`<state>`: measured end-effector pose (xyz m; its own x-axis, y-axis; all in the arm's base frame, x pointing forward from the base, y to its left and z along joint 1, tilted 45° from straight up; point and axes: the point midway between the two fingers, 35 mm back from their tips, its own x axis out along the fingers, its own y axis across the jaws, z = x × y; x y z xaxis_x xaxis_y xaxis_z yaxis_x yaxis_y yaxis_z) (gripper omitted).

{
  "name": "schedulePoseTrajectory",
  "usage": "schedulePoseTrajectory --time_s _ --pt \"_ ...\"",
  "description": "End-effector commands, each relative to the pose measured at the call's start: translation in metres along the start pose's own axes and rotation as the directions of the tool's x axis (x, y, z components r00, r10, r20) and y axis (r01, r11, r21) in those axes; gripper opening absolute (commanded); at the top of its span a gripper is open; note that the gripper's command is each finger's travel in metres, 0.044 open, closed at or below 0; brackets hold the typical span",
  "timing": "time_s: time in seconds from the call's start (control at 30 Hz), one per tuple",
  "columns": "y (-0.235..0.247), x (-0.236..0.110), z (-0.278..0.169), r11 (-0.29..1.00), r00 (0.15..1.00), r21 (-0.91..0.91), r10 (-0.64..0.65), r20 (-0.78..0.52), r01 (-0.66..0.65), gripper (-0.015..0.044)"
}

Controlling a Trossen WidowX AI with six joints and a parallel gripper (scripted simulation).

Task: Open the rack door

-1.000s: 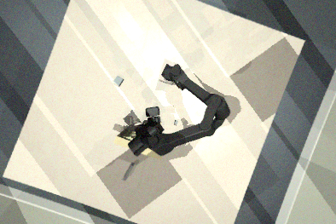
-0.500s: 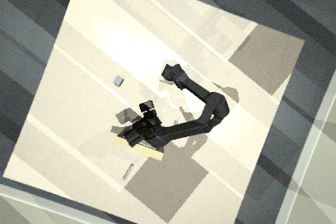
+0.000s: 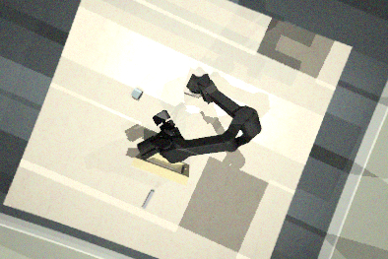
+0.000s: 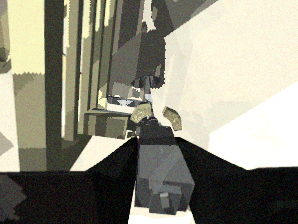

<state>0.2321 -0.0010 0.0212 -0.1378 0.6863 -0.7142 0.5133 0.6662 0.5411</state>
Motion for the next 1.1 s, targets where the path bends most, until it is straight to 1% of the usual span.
schedulePoseTrajectory --time_s 0.0,0.57,1.07 --pt "-0.011 0.000 0.003 0.997 1.000 -0.081 -0.001 0.002 0.001 0.0013" --pt "-0.048 0.000 0.015 0.949 1.000 -0.314 -0.002 0.003 0.003 0.0013" --pt "-0.079 0.000 0.034 0.856 1.000 -0.516 -0.004 0.005 0.006 0.0013"
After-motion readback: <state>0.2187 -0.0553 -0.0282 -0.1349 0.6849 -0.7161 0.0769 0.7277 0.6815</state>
